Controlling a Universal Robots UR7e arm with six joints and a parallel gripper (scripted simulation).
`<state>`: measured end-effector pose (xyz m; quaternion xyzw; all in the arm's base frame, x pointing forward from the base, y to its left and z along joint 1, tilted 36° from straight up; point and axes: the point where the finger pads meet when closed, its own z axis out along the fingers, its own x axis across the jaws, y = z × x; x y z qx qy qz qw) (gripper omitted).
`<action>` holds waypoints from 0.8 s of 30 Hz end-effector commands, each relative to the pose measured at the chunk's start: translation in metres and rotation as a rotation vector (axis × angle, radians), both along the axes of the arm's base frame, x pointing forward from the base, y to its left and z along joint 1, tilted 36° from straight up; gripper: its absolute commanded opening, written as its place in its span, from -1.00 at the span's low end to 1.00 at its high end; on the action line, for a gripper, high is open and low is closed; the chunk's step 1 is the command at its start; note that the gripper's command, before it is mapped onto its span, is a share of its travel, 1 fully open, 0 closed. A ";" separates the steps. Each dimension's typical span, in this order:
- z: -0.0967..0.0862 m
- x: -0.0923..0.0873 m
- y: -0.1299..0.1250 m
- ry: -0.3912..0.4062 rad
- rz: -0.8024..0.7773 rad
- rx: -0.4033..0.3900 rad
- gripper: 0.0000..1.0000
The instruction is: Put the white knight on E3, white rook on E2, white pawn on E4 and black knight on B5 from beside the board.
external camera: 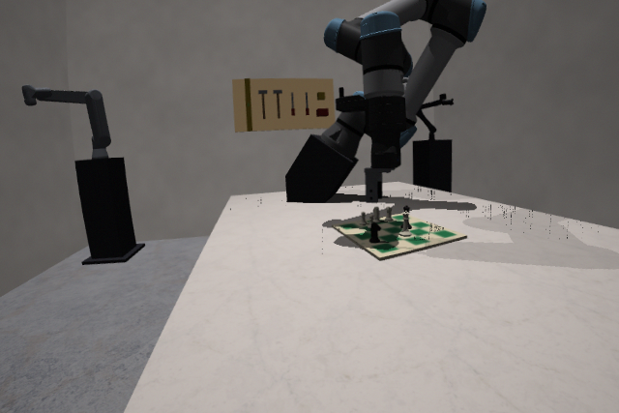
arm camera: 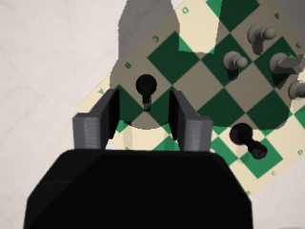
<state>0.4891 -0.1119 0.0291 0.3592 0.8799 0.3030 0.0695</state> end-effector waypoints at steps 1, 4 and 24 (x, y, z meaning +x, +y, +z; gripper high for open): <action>0.013 -0.005 -0.008 0.000 0.001 0.001 0.45; 0.015 -0.006 -0.009 0.000 0.001 0.001 0.45; 0.015 -0.006 -0.009 0.000 0.001 0.001 1.00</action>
